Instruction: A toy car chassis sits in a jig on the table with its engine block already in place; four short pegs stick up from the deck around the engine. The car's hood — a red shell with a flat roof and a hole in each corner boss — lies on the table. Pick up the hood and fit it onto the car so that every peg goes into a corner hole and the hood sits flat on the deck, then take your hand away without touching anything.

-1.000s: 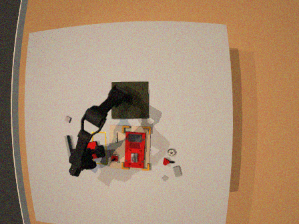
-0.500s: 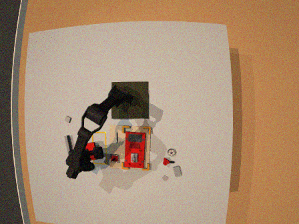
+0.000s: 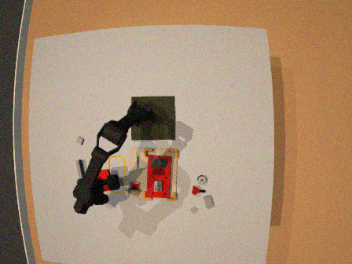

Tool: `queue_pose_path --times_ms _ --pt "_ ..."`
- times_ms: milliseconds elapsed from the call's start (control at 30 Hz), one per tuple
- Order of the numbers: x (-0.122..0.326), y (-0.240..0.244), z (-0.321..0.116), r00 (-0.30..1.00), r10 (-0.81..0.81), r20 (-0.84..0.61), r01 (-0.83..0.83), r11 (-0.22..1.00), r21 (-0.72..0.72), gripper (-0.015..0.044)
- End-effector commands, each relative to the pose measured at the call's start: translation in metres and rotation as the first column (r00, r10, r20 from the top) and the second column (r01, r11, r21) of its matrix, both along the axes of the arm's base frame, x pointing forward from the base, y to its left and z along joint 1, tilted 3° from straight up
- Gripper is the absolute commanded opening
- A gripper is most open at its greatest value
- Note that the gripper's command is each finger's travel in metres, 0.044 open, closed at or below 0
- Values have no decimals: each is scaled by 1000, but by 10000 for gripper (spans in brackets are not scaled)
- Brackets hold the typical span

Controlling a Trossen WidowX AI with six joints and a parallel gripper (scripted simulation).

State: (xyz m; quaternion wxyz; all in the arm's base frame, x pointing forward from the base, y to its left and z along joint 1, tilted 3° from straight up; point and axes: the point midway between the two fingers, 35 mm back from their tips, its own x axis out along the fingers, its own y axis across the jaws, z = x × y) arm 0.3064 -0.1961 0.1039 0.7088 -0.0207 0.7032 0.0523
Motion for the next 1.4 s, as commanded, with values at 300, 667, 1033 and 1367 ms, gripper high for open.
queue_pose_path --times_ms 300,667,1033,1367 --pt "5 8 11 1000 -9 2 9 1000 -2 0" --pt "25 50 14 999 -49 2 49 999 -1 0" --pt "40 93 17 996 -87 4 87 996 1 0" --pt "48 133 21 993 -117 8 117 993 4 0"
